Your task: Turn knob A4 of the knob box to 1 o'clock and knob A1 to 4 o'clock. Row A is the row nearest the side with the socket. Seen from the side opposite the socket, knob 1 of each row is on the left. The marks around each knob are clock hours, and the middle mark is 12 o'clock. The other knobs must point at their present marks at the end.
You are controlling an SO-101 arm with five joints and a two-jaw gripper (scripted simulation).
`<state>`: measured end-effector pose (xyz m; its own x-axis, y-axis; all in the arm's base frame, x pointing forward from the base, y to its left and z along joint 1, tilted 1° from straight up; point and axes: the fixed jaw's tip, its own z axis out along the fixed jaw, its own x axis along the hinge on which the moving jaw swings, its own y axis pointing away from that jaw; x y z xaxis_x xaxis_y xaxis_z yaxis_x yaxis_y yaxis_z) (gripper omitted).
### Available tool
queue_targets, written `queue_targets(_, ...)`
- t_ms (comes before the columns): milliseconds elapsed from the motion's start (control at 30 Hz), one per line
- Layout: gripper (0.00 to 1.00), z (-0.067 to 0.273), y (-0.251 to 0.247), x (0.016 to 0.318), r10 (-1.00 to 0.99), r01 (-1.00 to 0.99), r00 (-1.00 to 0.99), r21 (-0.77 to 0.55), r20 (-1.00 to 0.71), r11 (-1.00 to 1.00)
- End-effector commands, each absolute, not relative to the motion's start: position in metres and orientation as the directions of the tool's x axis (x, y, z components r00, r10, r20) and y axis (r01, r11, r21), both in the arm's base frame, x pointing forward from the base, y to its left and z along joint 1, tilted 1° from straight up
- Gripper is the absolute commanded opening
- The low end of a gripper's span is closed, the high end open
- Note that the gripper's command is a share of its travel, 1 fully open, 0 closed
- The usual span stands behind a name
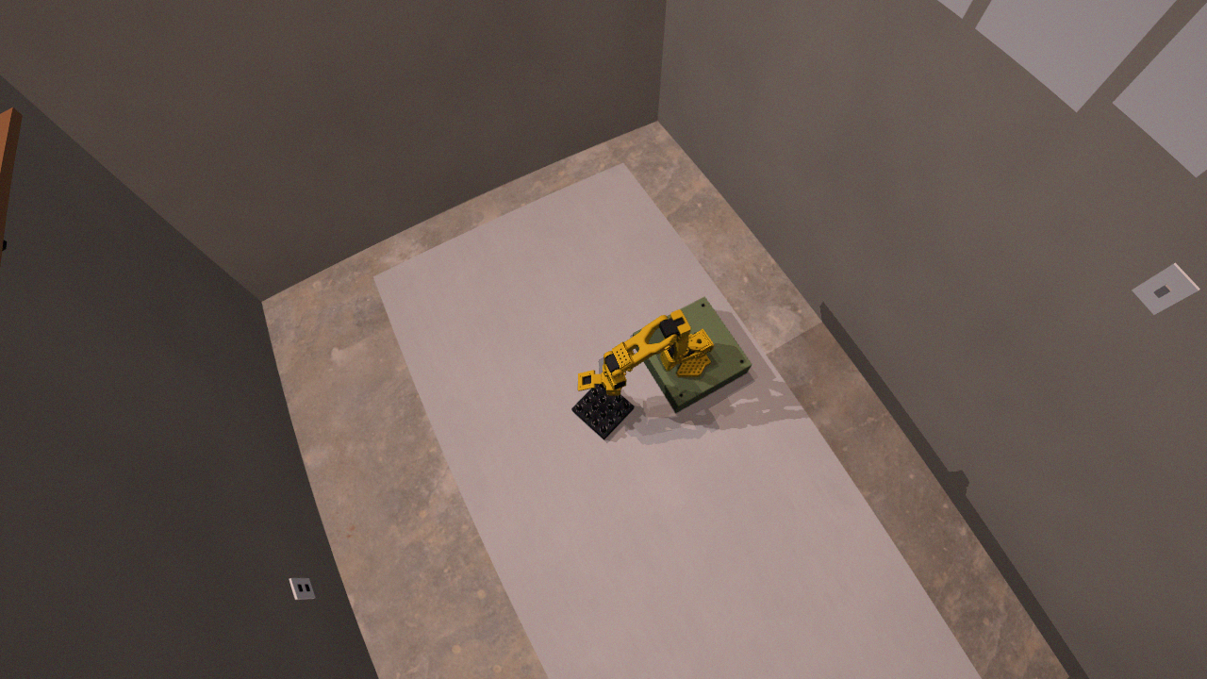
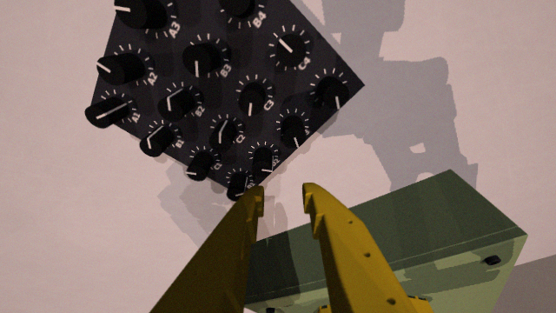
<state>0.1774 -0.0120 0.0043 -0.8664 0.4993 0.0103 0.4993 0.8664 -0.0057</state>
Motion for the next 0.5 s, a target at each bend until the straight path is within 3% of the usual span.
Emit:
queue_targets(0,0.10,0.006,-0.014,0.185,0.513,0.513,-0.858,-0.006,0.012,0.858)
queue_targets(467,0.10,0.010,-0.019,0.231,0.513,0.513,-0.858,-0.006,0.012,0.858)
